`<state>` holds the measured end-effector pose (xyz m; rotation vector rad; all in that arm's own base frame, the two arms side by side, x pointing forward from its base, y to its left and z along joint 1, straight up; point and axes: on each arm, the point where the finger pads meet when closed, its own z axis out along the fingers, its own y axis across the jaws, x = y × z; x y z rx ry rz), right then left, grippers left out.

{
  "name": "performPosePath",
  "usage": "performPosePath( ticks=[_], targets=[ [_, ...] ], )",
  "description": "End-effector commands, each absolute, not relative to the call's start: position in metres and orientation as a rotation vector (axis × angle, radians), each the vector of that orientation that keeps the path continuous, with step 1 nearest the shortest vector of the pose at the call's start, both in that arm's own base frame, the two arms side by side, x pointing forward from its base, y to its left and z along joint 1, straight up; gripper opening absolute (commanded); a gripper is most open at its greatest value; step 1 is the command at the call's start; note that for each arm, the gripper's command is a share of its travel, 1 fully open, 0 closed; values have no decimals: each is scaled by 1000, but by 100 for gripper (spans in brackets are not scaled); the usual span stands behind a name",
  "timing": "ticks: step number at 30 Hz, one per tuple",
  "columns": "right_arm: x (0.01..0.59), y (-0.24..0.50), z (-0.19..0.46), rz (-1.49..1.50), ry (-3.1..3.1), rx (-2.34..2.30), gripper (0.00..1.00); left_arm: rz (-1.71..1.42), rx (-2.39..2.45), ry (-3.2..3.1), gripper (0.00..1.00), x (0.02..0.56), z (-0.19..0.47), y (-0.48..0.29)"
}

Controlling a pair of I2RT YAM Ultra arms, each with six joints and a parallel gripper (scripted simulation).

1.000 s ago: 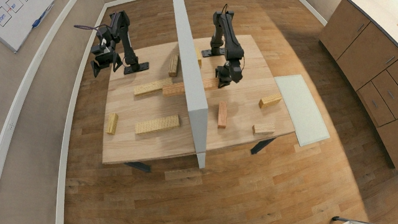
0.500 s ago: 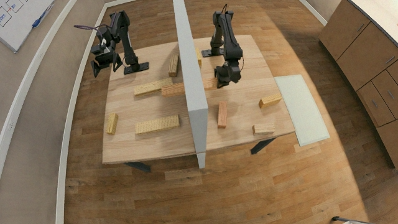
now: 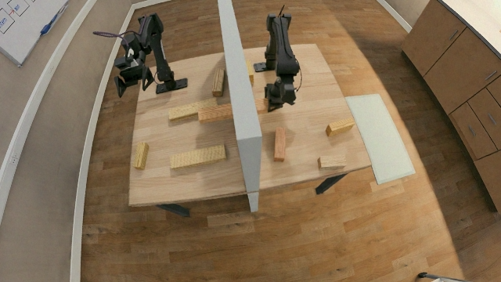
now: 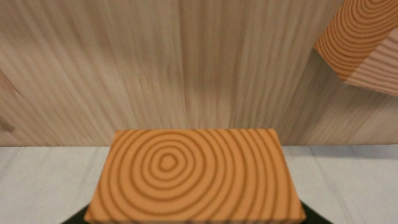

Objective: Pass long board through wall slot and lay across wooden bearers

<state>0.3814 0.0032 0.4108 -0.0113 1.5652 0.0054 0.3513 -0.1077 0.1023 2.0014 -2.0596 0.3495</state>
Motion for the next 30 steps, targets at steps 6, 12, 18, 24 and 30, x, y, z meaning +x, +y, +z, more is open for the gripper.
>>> performPosePath(
  ticks=[6, 12, 18, 24, 30],
  targets=[
    [372, 0, 438, 0, 1509, 2, 100, 436, 1984, -2085, 0, 360, 126, -129],
    [372, 0, 438, 0, 1509, 2, 100, 444, 1992, -2067, 0, 362, 121, -139],
    [372, 0, 438, 0, 1509, 2, 100, 450, 1983, -2062, 0, 365, 121, -152],
    [372, 0, 438, 0, 1509, 2, 100, 455, 1972, -2069, 0, 362, 123, -158],
    [372, 0, 438, 0, 1509, 2, 100, 495, 1975, -2055, 0, 364, 132, -169]
  ],
)
